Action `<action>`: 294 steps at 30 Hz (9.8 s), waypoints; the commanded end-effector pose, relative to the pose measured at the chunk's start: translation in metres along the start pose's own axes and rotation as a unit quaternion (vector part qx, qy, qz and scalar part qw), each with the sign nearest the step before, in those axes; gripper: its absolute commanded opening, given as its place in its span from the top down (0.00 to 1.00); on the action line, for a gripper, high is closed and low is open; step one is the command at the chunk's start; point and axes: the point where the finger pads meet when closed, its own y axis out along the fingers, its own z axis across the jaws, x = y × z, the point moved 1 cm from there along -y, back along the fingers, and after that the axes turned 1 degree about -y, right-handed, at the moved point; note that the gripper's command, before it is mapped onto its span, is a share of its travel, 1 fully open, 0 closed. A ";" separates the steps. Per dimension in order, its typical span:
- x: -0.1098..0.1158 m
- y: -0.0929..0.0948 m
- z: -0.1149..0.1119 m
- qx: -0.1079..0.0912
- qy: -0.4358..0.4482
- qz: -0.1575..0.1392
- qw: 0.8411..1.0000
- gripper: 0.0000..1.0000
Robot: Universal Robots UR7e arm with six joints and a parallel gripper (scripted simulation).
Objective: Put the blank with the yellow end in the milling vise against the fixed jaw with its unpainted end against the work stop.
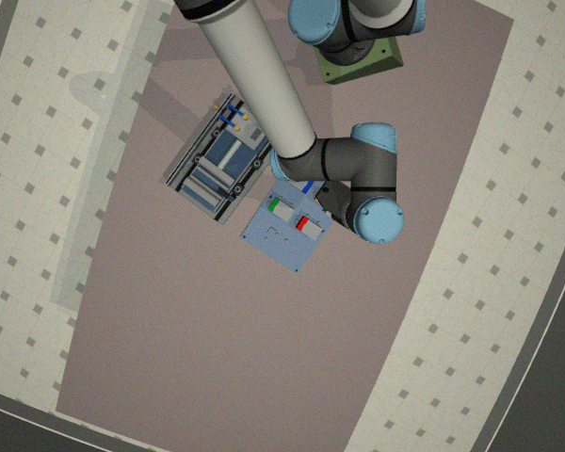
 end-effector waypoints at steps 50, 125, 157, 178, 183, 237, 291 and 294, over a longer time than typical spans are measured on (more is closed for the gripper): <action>0.000 0.072 -0.001 0.000 0.000 0.000 1.000 0.00; 0.000 0.069 -0.001 0.000 0.000 0.000 1.000 0.00; 0.000 0.079 -0.001 0.000 0.000 0.000 1.000 0.00; 0.000 0.086 -0.001 -0.001 0.000 0.000 1.000 0.00; 0.000 0.087 -0.001 -0.001 0.000 0.000 1.000 0.00; 0.000 0.086 -0.001 -0.001 0.000 0.000 1.000 1.00; 0.000 0.056 -0.001 -0.001 0.000 0.000 1.000 1.00; 0.000 0.056 -0.001 -0.001 0.000 0.000 1.000 1.00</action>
